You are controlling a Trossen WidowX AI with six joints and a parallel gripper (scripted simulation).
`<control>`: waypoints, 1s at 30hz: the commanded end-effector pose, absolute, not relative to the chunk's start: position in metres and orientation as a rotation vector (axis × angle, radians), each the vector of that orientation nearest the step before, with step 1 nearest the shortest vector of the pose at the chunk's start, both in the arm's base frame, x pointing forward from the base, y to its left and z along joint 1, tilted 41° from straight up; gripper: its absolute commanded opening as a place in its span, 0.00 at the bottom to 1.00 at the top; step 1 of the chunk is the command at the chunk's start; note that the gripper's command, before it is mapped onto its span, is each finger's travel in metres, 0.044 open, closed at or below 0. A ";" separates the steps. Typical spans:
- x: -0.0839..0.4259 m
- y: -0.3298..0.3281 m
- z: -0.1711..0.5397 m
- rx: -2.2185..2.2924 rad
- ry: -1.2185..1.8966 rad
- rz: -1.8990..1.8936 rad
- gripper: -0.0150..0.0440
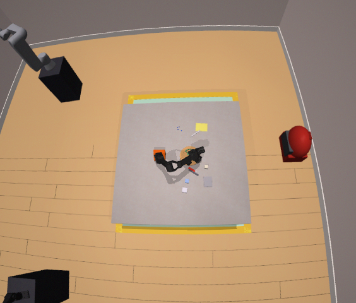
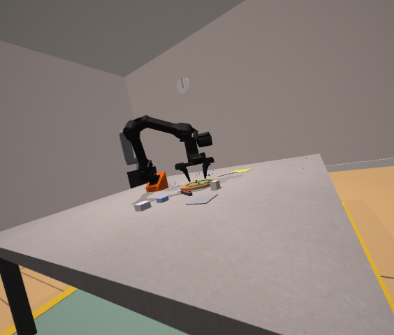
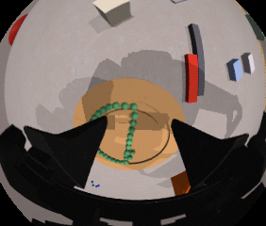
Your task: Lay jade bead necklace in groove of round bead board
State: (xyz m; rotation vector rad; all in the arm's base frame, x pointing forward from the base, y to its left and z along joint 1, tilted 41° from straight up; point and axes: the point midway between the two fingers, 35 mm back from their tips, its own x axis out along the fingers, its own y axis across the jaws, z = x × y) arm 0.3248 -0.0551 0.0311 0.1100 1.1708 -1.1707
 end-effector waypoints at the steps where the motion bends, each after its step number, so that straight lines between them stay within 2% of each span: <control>1: 0.328 -0.039 0.041 0.117 1.160 -1.156 0.64; 5: 0.328 -0.042 0.038 0.117 1.160 -1.156 0.47; 6: 0.328 -0.044 0.035 0.117 1.160 -1.156 0.46; 30: 0.326 -0.063 0.014 0.116 1.159 -1.156 0.46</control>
